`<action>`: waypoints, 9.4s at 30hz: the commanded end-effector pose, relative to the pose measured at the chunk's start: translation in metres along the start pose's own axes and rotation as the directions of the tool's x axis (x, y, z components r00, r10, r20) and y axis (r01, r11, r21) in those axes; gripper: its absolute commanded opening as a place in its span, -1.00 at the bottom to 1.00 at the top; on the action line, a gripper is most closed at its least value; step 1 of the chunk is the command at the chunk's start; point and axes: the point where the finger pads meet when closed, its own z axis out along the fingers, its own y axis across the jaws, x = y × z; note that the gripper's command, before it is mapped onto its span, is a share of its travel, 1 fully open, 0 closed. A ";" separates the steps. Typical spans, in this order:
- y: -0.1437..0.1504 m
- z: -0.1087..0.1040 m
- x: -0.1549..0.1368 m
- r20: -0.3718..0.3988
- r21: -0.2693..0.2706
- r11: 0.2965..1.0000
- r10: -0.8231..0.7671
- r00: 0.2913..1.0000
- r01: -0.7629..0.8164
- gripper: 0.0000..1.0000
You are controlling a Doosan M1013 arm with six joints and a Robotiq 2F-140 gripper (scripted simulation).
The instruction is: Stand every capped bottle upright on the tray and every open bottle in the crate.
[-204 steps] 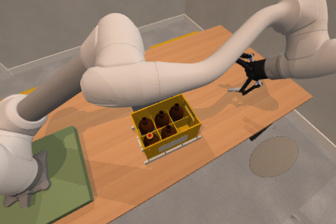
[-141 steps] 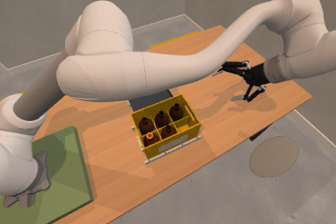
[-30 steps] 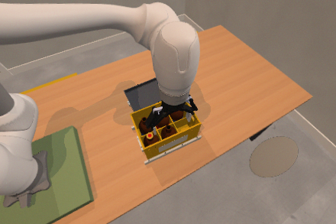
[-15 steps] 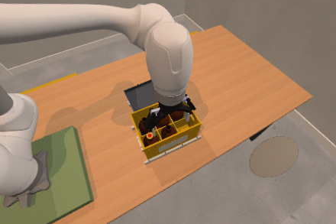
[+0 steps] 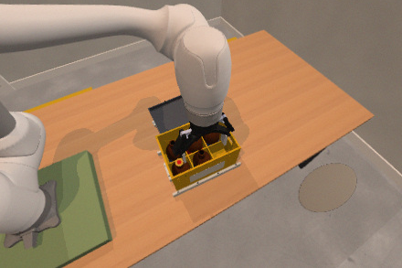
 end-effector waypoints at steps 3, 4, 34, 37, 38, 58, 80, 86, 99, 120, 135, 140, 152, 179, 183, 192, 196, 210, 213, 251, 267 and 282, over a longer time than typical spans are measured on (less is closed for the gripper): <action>0.000 0.000 0.000 0.000 0.000 1.000 0.000 1.000 0.000 1.00; 0.000 0.000 0.000 0.000 0.000 1.000 0.000 1.000 0.000 1.00; 0.000 0.000 0.000 0.000 0.000 1.000 0.000 1.000 0.000 1.00; 0.000 0.000 0.000 0.000 0.000 1.000 0.000 1.000 0.000 1.00; 0.000 0.000 0.000 0.000 0.000 1.000 0.000 1.000 0.000 1.00; 0.002 0.000 0.023 0.000 0.000 1.000 0.000 1.000 0.000 1.00; 0.002 0.000 0.080 0.000 0.000 1.000 0.000 1.000 0.000 1.00; 0.001 0.000 0.087 0.000 0.000 1.000 0.000 1.000 0.000 1.00; 0.001 0.000 0.087 0.000 0.000 1.000 0.000 1.000 0.000 1.00; 0.001 0.000 0.087 0.000 0.000 1.000 0.000 1.000 0.000 1.00; 0.001 0.000 0.087 0.000 0.000 1.000 0.000 1.000 0.000 1.00; -0.009 0.001 0.079 0.000 0.000 0.999 -0.051 0.999 0.051 -0.24; -0.037 0.004 0.055 0.000 0.000 0.982 -0.191 0.982 0.191 -0.24; -0.082 0.009 0.024 0.001 0.001 0.883 -0.468 0.883 0.468 -0.24; -0.085 0.010 0.022 0.001 0.001 0.858 -0.513 0.858 0.513 -0.24; -0.086 0.009 0.021 0.001 0.001 0.812 -0.584 0.812 0.584 -0.24; -0.086 0.009 0.021 0.001 0.001 0.781 -0.625 0.781 0.625 -0.24; -0.087 0.008 0.021 0.000 0.000 0.707 -0.707 0.707 0.707 -0.24; -0.087 0.008 0.021 0.000 0.000 0.707 -0.707 0.707 0.707 -0.24; -0.086 0.053 0.021 0.000 0.000 0.707 -0.707 0.707 0.707 -0.24; -0.086 0.068 0.021 0.000 0.000 0.707 -0.707 0.707 0.707 -0.24; -0.086 0.071 0.021 0.000 0.000 0.707 -0.707 0.707 0.707 -1.00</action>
